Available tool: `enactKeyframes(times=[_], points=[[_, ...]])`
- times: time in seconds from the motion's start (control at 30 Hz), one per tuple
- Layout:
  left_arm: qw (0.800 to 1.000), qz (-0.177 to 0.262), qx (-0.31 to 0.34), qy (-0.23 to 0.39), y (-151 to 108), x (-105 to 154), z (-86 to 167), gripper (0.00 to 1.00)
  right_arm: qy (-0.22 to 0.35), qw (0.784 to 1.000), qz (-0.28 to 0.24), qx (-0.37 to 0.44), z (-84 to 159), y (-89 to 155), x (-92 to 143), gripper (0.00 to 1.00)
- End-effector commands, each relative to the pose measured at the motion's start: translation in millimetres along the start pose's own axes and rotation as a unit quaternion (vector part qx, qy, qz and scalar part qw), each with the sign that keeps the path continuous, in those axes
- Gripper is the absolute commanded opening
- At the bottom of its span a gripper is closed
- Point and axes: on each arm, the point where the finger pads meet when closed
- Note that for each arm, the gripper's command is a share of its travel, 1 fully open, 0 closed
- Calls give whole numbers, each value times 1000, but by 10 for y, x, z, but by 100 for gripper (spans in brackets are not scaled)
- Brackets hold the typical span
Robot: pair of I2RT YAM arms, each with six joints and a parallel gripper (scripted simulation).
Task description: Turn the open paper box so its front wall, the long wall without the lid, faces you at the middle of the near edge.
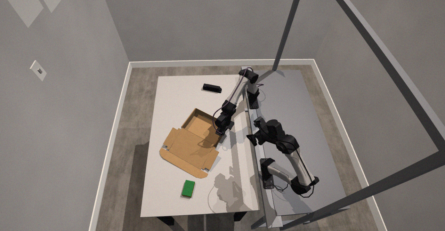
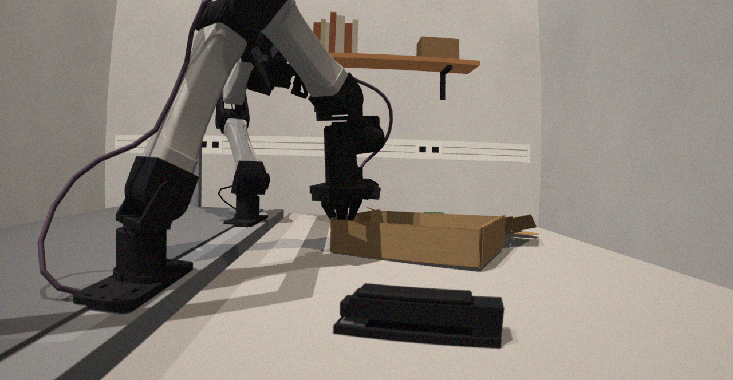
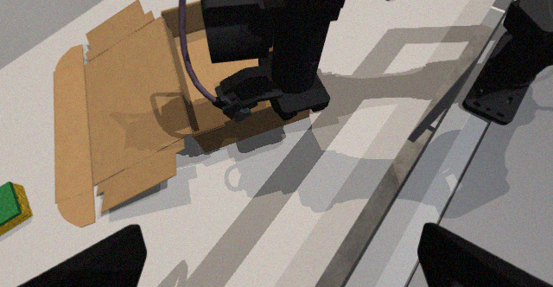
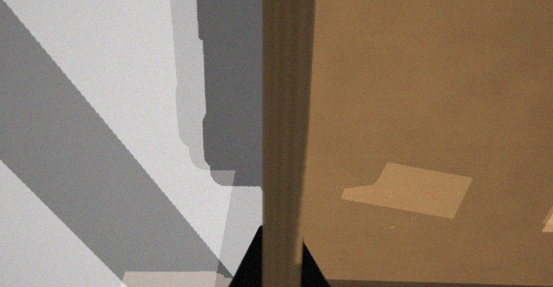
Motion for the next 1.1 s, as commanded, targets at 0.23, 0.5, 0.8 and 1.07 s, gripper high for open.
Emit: enactKeyframes(times=[0.23,0.5,0.8,1.07], points=[[1000,-1,1,-6,3,12,-34,100,2,999,10,-45,-48,126,-24,0],[1000,-1,1,-6,3,12,-34,100,2,997,14,-75,-103,190,-22,0],[1000,-1,1,-6,3,12,-34,100,4,994,19,-109,-137,264,-27,0],[1000,-1,1,-6,3,12,-34,100,4,990,25,-140,-182,312,-33,0]])
Point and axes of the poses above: on each arm, the point where the finger pads meet when closed, its own x axis back along the fingers, its own y axis across the jaws, z = x × y, and after that the axes turned 4 degrees about x, right-handed
